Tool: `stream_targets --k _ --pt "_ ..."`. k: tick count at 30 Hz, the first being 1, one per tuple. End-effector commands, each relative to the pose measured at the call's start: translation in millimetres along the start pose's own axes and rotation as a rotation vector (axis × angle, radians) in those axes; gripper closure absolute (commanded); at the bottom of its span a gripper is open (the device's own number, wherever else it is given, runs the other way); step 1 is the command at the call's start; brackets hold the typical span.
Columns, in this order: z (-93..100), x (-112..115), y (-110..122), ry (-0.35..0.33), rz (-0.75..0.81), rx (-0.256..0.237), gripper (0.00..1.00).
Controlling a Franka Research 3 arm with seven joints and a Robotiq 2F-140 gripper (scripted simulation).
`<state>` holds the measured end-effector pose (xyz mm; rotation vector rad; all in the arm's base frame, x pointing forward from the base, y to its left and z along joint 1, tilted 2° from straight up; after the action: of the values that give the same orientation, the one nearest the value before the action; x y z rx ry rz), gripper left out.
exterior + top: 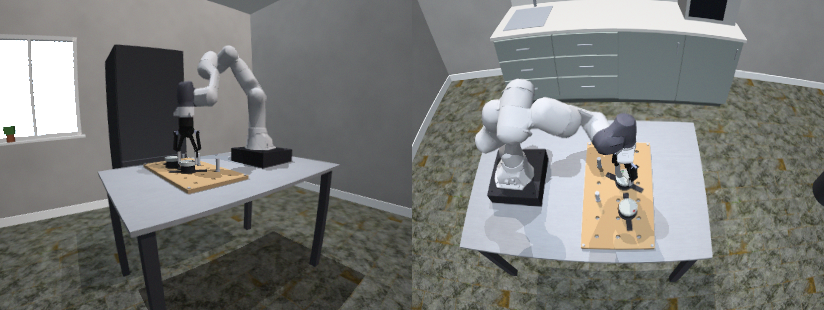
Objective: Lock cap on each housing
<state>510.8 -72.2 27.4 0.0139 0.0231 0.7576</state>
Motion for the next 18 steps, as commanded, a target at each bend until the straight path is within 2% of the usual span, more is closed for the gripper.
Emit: stream_targets --k 1,18 --pt "-0.2 1.7 -4.0 0.008 -0.001 0.001 0.90" --pt "-0.3 12.8 -17.6 0.008 -0.001 0.001 0.90"
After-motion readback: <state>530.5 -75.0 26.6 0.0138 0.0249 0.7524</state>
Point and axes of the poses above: the point where the finger pads meet when closed, its own z axis back along the fingers, its own y axis across the jaws, x = y × z, the point moved 4 cm from there along z, back along the fingers, and after that the axes turned 7 degrees about z, right-handed, at the moved point
